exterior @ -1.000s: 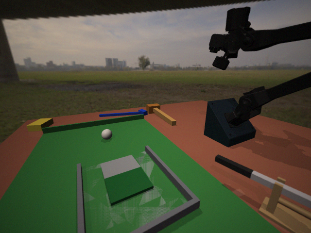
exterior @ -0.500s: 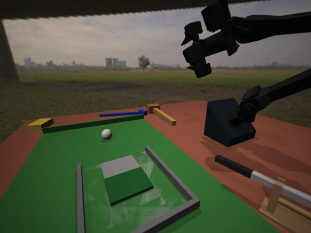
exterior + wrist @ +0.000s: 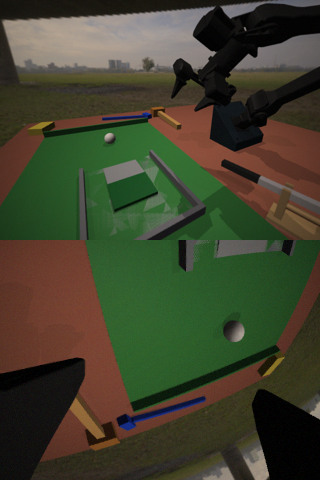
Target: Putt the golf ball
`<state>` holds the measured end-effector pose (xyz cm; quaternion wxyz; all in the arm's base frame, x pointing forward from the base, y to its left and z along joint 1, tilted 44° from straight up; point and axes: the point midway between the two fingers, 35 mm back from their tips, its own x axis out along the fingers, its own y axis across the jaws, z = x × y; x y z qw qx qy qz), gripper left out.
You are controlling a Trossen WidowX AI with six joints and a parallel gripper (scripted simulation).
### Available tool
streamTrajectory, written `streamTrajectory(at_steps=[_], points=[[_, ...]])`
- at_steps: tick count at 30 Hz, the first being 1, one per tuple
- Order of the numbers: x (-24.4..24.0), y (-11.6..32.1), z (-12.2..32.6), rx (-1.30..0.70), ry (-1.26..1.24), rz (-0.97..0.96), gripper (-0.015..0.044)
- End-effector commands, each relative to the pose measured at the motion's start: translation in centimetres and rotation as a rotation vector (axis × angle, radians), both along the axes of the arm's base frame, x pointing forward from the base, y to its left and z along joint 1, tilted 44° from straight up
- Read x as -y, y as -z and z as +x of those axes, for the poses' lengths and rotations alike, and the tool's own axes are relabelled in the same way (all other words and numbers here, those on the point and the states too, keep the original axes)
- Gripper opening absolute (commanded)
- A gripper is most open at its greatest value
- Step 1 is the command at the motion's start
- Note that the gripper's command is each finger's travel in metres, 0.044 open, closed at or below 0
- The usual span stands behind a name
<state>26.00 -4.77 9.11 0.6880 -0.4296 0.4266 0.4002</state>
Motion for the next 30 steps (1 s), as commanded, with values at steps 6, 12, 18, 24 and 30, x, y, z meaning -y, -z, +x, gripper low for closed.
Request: streamTrajectory(at_steps=[6, 12, 18, 24, 30], points=[[-13.0, -4.7, -2.2, -0.036, -0.486, 0.404, 0.044], [-20.2, -9.5, -5.6, -0.078, -0.752, 0.704, 0.044], [-20.6, -9.9, -5.9, -0.083, -0.776, 0.737, 0.044], [-21.7, -8.8, -6.1, -0.083, -0.776, 0.736, 0.044], [-22.5, -7.9, -6.3, -0.083, -0.776, 0.737, 0.044]])
